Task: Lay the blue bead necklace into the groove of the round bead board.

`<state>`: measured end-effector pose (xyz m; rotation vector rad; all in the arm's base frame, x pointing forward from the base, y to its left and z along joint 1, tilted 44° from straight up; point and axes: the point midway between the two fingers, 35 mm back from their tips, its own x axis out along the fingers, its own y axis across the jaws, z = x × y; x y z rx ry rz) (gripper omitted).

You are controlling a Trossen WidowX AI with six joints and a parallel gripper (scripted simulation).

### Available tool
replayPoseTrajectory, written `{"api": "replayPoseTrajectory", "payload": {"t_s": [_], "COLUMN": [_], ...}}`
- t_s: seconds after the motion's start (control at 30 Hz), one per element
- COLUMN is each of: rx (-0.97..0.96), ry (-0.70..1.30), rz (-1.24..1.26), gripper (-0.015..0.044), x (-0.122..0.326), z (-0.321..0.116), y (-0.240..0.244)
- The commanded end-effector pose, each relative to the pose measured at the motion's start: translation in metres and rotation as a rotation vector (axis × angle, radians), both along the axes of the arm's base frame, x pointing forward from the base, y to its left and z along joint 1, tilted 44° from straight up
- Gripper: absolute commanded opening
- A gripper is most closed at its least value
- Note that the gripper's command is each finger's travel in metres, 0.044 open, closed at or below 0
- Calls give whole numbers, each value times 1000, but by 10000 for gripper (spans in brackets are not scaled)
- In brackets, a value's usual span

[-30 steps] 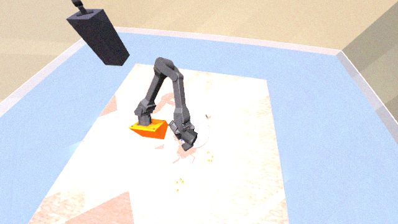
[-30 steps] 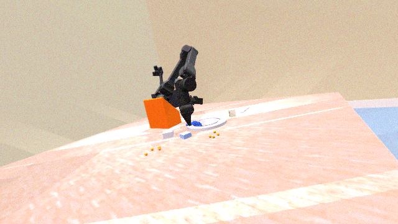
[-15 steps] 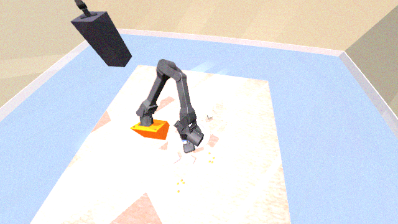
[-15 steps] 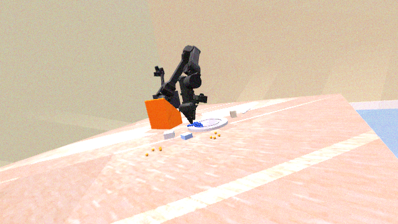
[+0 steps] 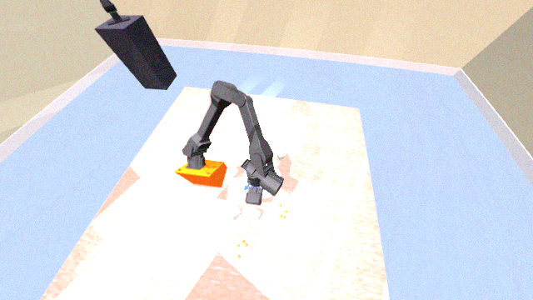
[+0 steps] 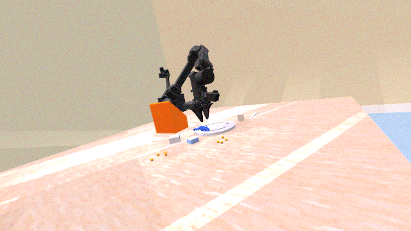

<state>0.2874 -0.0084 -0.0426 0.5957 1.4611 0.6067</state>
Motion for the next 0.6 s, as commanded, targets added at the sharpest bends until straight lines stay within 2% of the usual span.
{"api": "replayPoseTrajectory", "payload": {"t_s": [0.0,0.57], "rx": [-5,-5], "ry": [8,4], "rz": [-13,-10], "gripper": [200,200], "x": [4,4], "z": [-1,-15], "y": [0,13]}}
